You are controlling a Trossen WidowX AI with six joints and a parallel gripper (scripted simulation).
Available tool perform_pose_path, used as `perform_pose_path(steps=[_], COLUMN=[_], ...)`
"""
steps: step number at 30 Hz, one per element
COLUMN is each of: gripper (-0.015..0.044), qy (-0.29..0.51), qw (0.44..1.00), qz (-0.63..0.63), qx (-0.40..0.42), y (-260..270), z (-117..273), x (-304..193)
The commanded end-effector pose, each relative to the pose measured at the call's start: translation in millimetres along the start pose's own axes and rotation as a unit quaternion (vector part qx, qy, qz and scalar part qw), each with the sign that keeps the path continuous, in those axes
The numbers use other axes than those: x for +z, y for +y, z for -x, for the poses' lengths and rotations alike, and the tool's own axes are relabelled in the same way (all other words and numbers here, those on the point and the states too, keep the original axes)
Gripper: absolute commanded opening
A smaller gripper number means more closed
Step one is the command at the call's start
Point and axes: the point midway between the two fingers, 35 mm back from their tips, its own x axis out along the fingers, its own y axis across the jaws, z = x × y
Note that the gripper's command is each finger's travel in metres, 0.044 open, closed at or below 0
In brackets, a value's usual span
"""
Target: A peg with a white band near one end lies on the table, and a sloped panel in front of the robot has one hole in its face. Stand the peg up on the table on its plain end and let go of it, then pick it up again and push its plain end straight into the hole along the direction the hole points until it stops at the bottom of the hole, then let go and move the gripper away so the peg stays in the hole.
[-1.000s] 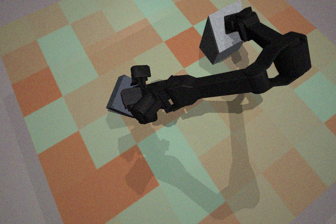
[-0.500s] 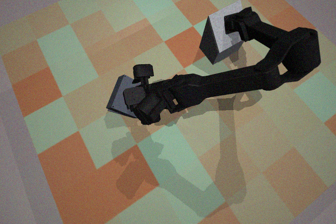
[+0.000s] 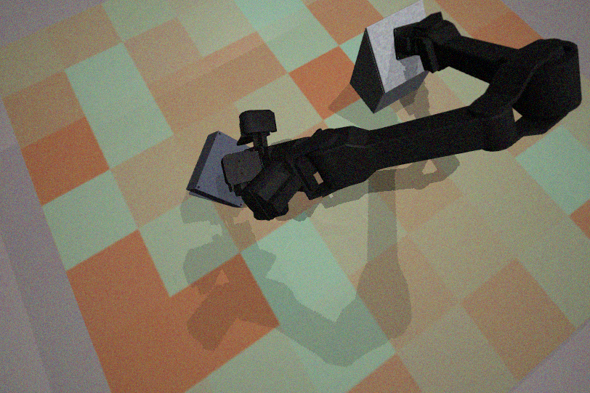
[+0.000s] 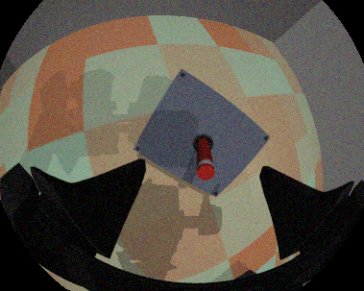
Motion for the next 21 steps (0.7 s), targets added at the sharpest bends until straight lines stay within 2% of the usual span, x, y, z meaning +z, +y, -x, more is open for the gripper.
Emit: perform_pose_path(steps=[1, 21], gripper=[0.0440, 0.0440], qy=[0.000, -0.003], qw=[1.000, 1.000], qz=[0.001, 0.000], qx=[0.001, 0.001], y=[0.3, 0.3], z=[8.1, 39.9], x=[0.1, 1.0])
